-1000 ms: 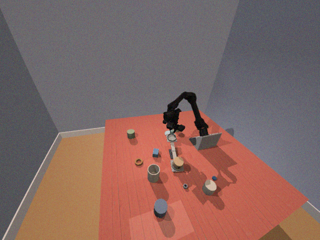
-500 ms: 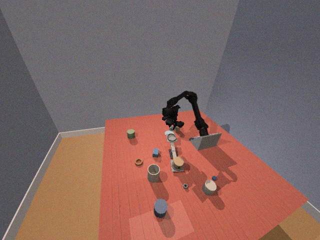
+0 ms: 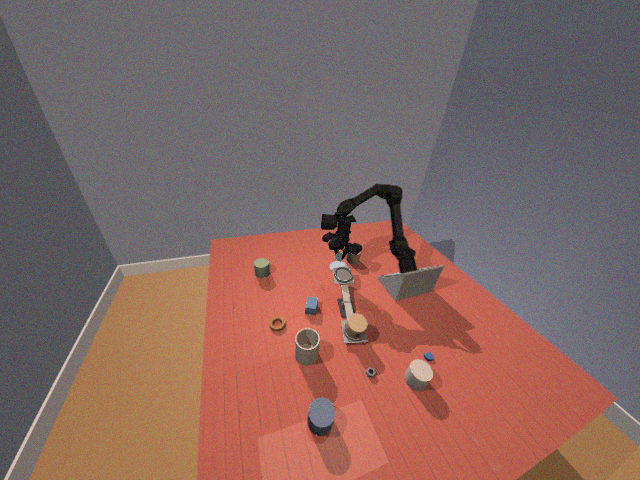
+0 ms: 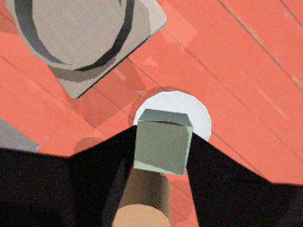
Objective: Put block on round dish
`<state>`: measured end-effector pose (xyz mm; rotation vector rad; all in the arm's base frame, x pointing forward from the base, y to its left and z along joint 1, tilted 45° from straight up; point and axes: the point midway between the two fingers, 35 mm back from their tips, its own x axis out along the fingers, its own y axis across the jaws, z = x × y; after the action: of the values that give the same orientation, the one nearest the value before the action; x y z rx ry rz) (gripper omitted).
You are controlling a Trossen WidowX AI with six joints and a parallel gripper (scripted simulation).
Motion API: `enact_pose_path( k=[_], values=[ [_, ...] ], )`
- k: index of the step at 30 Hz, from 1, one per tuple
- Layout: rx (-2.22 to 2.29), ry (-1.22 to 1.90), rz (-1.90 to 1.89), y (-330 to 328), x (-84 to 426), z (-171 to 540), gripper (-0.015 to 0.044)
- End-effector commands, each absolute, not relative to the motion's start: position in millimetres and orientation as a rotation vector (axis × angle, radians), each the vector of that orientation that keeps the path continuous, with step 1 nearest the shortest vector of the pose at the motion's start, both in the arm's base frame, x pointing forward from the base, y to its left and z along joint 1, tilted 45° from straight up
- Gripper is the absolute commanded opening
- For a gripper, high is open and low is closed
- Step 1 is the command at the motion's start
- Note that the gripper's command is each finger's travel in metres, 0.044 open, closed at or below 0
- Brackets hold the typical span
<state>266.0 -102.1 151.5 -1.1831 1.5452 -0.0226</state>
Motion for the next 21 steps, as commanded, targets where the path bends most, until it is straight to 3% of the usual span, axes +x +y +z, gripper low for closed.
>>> enact_pose_path(
  k=[1, 21],
  values=[
    [-1.200, 1.549, -0.036, -127.3, 256.6, 155.5, 0.0000],
    [-1.216, 1.553, -0.054, -172.6, 255.2, 130.6, 0.0000]
  ],
)
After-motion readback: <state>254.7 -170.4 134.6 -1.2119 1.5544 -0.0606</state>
